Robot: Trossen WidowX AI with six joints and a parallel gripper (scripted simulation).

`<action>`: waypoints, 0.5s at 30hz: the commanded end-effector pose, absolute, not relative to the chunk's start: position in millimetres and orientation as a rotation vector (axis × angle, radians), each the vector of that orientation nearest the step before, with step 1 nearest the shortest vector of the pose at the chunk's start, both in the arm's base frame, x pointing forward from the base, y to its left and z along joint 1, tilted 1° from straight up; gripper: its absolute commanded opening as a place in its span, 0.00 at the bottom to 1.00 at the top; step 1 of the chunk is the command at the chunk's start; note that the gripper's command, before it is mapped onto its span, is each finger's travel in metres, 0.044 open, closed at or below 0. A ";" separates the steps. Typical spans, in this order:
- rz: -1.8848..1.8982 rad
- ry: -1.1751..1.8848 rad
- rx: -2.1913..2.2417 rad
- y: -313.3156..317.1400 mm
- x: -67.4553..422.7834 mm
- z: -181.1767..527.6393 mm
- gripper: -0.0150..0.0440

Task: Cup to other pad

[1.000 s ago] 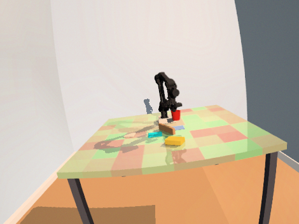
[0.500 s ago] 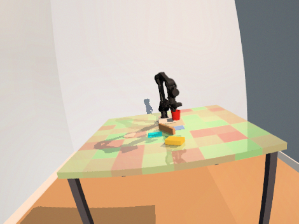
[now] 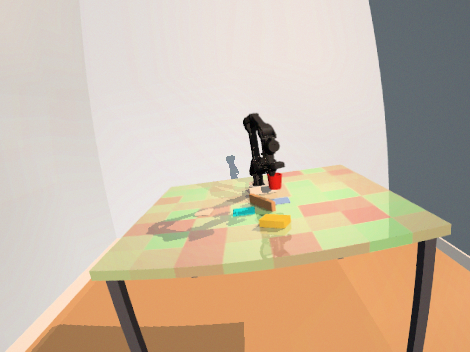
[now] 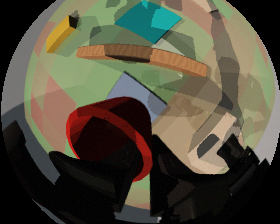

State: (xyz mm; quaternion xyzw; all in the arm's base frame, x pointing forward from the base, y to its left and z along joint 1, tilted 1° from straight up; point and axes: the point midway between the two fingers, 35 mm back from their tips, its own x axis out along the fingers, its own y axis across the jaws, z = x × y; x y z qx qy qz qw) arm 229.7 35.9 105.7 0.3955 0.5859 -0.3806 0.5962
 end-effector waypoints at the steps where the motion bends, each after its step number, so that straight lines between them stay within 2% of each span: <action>1: -0.877 1.361 0.918 29.8 233.3 106.4 0.25; 15: -0.875 1.360 0.916 6.7 241.9 106.7 0.25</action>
